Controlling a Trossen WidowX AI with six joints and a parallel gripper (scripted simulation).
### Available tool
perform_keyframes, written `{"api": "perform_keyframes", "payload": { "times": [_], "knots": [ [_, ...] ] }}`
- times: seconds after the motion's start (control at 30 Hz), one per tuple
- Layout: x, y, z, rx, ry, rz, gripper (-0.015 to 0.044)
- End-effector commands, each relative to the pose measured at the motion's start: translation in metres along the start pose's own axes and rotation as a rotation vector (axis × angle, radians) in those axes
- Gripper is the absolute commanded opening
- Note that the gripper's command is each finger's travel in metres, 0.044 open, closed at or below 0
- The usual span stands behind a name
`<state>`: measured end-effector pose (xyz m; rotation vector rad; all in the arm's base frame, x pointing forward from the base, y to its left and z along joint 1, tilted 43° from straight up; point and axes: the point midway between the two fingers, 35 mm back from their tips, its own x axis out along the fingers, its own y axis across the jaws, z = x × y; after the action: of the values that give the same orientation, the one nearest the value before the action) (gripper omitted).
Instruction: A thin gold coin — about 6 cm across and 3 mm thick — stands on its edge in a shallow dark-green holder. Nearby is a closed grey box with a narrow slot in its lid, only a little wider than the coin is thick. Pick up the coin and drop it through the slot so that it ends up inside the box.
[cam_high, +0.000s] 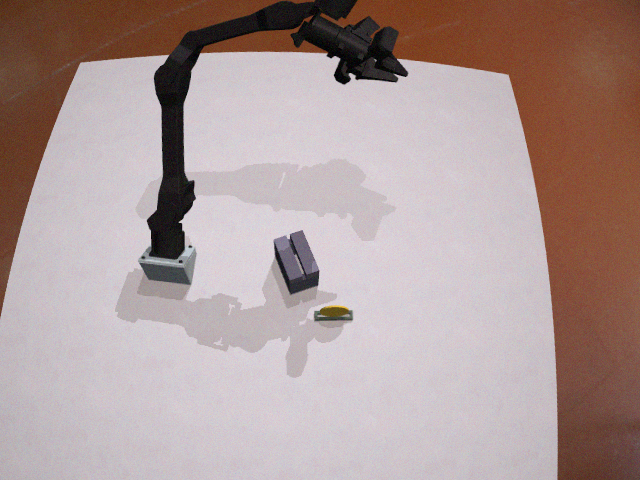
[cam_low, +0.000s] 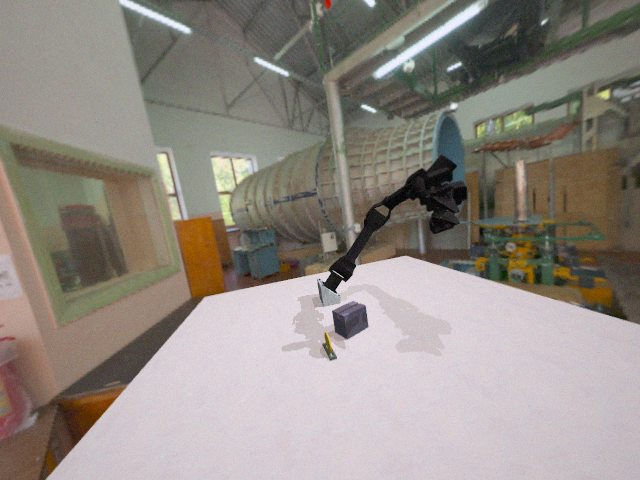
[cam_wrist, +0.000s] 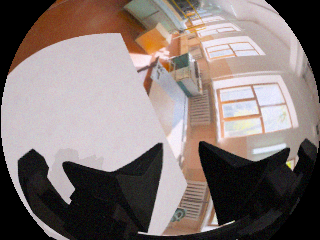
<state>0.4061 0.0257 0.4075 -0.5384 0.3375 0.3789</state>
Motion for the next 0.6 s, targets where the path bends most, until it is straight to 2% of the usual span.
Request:
{"api": "perform_keyframes", "payload": {
  "times": [0.0,0.27,0.57],
  "knots": [
    [0.033,-0.001,-0.051,0.06,0.138,0.084,0.0161],
    [0.081,0.011,-0.18,0.273,0.437,0.311,0.0161],
    [0.086,0.049,-0.326,0.671,0.715,0.617,0.0161]
  ]
}}
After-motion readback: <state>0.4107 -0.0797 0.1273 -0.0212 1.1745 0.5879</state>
